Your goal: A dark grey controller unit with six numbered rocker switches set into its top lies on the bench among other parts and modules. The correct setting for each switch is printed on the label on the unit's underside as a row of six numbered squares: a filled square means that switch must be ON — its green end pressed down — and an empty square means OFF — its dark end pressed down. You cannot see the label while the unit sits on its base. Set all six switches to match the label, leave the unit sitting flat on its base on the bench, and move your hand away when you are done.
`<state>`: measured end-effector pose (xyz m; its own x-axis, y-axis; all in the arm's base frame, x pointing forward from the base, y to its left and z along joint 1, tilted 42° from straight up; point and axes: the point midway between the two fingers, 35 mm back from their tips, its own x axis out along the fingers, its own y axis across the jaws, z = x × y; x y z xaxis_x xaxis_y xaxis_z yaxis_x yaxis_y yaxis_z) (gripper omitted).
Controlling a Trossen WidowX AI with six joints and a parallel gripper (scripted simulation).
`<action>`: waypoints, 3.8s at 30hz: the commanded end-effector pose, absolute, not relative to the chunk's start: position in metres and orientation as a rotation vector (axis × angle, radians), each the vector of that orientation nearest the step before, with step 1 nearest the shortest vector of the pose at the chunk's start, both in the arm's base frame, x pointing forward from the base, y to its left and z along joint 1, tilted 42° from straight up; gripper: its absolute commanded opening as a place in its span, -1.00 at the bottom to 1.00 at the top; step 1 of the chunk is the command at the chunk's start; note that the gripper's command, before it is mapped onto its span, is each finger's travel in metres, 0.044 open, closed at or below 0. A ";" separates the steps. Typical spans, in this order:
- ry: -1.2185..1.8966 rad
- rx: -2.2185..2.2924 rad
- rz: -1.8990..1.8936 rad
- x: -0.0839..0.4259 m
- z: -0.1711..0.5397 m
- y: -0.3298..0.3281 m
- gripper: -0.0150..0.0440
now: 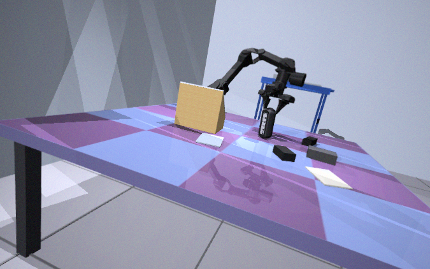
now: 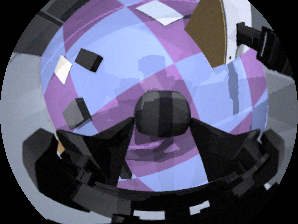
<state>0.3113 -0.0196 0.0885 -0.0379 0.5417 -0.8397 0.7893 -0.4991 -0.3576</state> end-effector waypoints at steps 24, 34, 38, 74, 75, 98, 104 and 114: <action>1.458 2.085 -1.488 0.327 0.101 -0.004 0.65; 1.467 2.111 -1.468 0.331 0.105 0.001 0.65; 1.470 2.120 -1.459 0.333 0.106 0.003 0.65; 1.498 2.205 -1.387 0.349 0.115 0.023 0.65; 1.498 2.205 -1.387 0.350 0.116 0.023 0.65; 1.499 2.206 -1.385 0.361 0.120 0.038 0.65; 1.499 2.207 -1.385 0.363 0.120 0.042 0.65; 1.499 2.207 -1.384 0.368 0.121 0.048 0.65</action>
